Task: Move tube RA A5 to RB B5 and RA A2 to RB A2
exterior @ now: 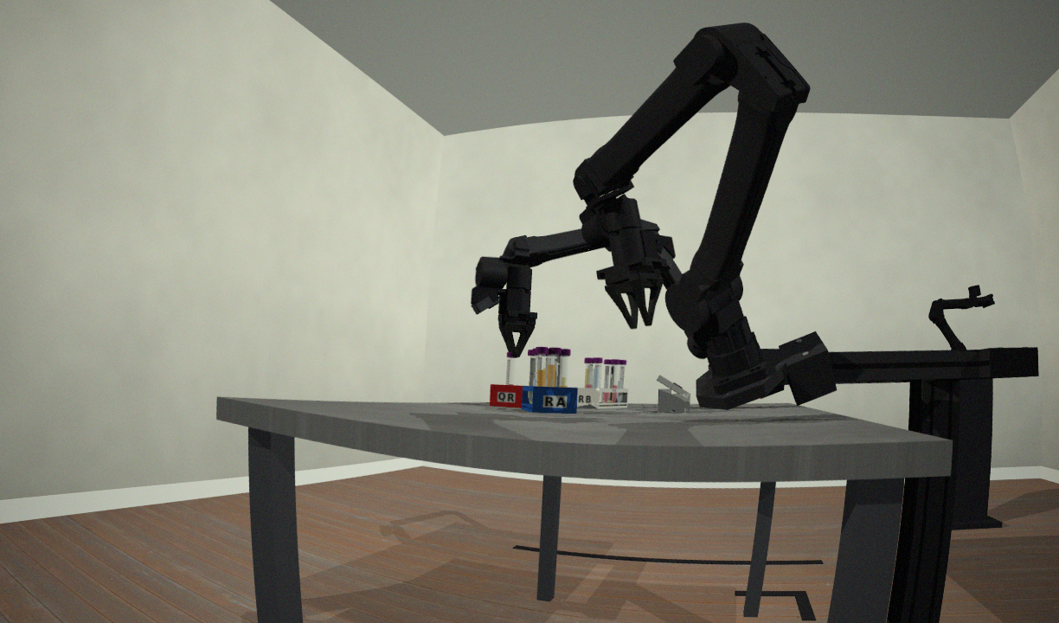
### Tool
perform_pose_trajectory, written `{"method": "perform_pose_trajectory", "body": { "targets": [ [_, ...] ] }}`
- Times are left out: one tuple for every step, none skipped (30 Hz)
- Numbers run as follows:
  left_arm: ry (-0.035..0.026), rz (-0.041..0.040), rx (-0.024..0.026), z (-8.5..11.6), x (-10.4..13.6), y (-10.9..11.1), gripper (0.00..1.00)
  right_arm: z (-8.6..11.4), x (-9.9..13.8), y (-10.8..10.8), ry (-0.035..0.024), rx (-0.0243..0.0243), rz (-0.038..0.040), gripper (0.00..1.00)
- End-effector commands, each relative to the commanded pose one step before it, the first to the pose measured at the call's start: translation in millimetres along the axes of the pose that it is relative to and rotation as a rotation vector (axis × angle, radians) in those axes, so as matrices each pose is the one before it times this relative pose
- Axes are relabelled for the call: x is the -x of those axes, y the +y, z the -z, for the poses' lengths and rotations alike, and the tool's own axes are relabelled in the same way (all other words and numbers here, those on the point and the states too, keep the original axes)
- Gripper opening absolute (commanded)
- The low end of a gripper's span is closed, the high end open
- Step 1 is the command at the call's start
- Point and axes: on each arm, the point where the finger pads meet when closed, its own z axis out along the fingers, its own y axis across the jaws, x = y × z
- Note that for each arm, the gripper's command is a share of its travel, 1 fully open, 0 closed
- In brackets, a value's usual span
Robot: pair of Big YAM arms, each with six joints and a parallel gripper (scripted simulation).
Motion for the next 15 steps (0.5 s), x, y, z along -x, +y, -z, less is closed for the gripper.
{"method": "perform_pose_trajectory", "body": {
  "targets": [
    [-0.00893, 0.00907, 0.02365, 9.53, -0.70, 7.92, 0.30, -16.00, -3.58, -1.21, 0.02569, -0.00349, 0.00730, 0.00],
    [0.00000, 0.00000, 0.00000, 0.00, 0.00, 0.00, 0.30, 0.00, 0.00, 0.00, 0.00000, 0.00000, 0.00000, 0.00],
    [0.00000, 0.00000, 0.00000, 0.00, 0.00, 0.00, 0.30, 0.00, 0.00, 0.00, 0.00000, 0.00000, 0.00000, 0.24],
    [0.00000, 0.00000, 0.00000, 0.00, 0.00, 0.00, 0.30, 0.00, 0.00, 0.00, 0.00000, 0.00000, -0.00004, 0.24],
    [0.00000, 0.00000, 0.00000, 0.00, 0.00, 0.00, 0.30, 0.00, 0.00, 0.00, 0.00000, 0.00000, 0.00000, 0.24],
    [0.00000, 0.00000, 0.00000, 0.00, 0.00, 0.00, 0.30, 0.00, 0.00, 0.00, 0.00000, 0.00000, 0.00000, 0.24],
    [0.00000, 0.00000, 0.00000, 0.00, 0.00, 0.00, 0.30, 0.00, 0.00, 0.00, 0.00000, 0.00000, 0.00000, 0.24],
    [0.00000, 0.00000, 0.00000, 0.00, 0.00, 0.00, 0.30, 0.00, 0.00, 0.00, 0.00000, 0.00000, 0.00000, 0.24],
    [0.00000, 0.00000, 0.00000, 0.00, 0.00, 0.00, 0.30, 0.00, 0.00, 0.00, 0.00000, 0.00000, 0.00000, 0.24],
    [0.00000, 0.00000, 0.00000, 0.00, 0.00, 0.00, 0.30, 0.00, 0.00, 0.00, 0.00000, 0.00000, 0.00000, 0.24],
    [0.00000, 0.00000, 0.00000, 0.00, 0.00, 0.00, 0.30, 0.00, 0.00, 0.00, 0.00000, 0.00000, 0.00000, 0.24],
    [0.00000, 0.00000, 0.00000, 0.00, 0.00, 0.00, 0.30, 0.00, 0.00, 0.00, 0.00000, 0.00000, 0.00000, 0.24],
    [0.00000, 0.00000, 0.00000, 0.00, 0.00, 0.00, 0.30, 0.00, 0.00, 0.00, 0.00000, 0.00000, 0.00000, 0.24],
    [0.00000, 0.00000, 0.00000, 0.00, 0.00, 0.00, 0.30, 0.00, 0.00, 0.00, 0.00000, 0.00000, 0.00000, 0.24],
    [0.00000, 0.00000, 0.00000, 0.00, 0.00, 0.00, 0.30, 0.00, 0.00, 0.00, 0.00000, 0.00000, 0.00000, 0.24]
  ]
}}
